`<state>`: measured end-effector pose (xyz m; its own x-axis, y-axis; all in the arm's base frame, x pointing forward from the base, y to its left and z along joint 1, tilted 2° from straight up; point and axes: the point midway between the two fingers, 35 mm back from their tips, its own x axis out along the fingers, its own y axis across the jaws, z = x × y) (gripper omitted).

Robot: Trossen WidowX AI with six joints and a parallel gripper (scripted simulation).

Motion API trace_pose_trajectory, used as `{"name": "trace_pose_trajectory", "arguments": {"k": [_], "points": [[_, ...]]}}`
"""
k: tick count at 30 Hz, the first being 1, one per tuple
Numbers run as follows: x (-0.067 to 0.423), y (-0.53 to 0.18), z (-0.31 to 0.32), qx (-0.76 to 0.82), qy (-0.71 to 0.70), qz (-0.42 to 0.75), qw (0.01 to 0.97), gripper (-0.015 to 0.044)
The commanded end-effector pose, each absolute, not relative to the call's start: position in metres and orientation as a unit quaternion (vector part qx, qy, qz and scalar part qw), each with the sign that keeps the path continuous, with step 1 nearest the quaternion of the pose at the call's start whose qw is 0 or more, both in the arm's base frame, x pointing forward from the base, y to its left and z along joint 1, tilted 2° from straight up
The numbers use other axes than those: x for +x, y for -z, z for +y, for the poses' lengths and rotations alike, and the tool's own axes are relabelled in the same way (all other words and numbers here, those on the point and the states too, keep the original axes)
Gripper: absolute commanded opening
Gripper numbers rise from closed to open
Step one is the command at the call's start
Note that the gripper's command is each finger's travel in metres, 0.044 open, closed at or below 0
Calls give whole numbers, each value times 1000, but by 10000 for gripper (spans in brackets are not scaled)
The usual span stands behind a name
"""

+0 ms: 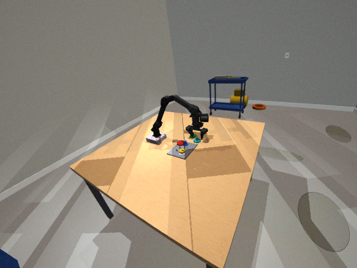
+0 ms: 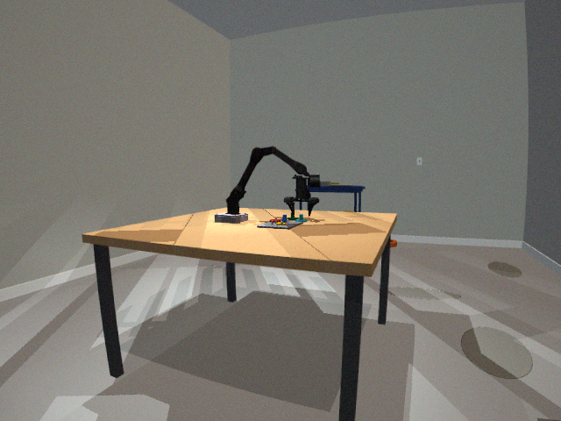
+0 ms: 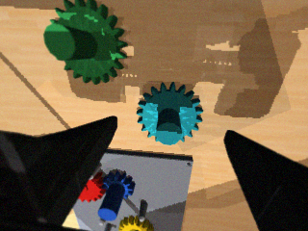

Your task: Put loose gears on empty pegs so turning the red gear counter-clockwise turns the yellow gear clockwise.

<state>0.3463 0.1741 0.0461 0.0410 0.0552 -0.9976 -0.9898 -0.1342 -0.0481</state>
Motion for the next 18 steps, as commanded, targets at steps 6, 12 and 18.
{"name": "trace_pose_trajectory", "arguments": {"k": [6,12,18], "points": [[346,-42,173,-532,-534,441,487,361],[346,-42,173,-532,-534,441,487,204],[346,-42,173,-532,-534,441,487,66]]}}
